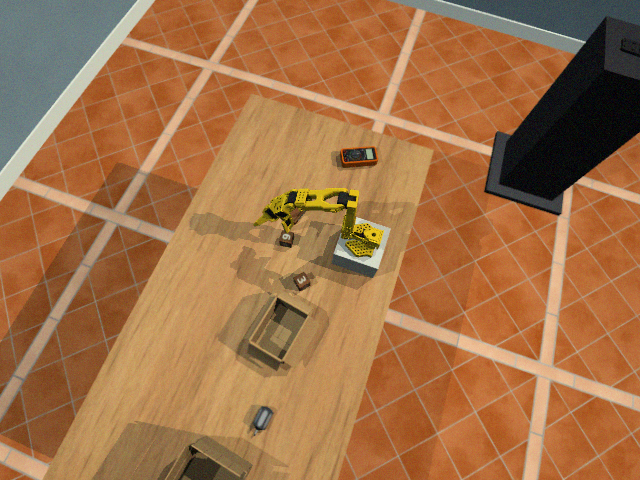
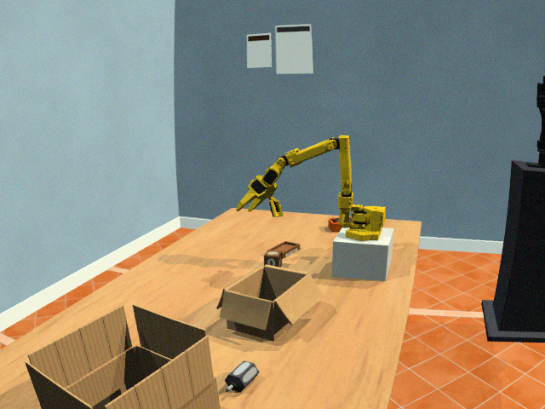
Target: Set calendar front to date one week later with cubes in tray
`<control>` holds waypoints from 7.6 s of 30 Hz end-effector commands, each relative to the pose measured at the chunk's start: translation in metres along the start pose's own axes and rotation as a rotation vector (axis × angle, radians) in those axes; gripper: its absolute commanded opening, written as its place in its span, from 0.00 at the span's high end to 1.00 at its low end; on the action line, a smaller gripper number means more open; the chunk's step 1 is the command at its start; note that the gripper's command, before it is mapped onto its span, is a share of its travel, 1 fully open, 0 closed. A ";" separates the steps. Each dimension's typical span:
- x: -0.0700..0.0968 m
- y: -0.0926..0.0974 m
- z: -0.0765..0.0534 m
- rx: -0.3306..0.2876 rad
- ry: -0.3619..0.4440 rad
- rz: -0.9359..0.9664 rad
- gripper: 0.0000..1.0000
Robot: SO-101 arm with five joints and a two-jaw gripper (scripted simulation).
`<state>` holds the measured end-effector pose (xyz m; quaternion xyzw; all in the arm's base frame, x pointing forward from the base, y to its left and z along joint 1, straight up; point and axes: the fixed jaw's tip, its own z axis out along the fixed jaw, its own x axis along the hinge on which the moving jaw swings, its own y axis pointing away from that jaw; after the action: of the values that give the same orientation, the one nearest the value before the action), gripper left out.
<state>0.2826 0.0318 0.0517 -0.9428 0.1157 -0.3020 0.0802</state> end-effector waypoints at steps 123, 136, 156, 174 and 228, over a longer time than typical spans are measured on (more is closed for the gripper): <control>-0.114 0.052 0.056 -0.129 -0.638 -0.350 0.65; -0.119 0.054 0.062 -0.129 -0.638 -0.350 0.65; -0.119 0.053 0.063 -0.129 -0.638 -0.350 0.67; -0.120 0.050 0.063 -0.130 -0.638 -0.350 0.72; -0.121 0.049 0.063 -0.130 -0.638 -0.350 1.00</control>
<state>0.2139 0.0204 -0.0747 -0.9981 -0.0609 0.0101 -0.0013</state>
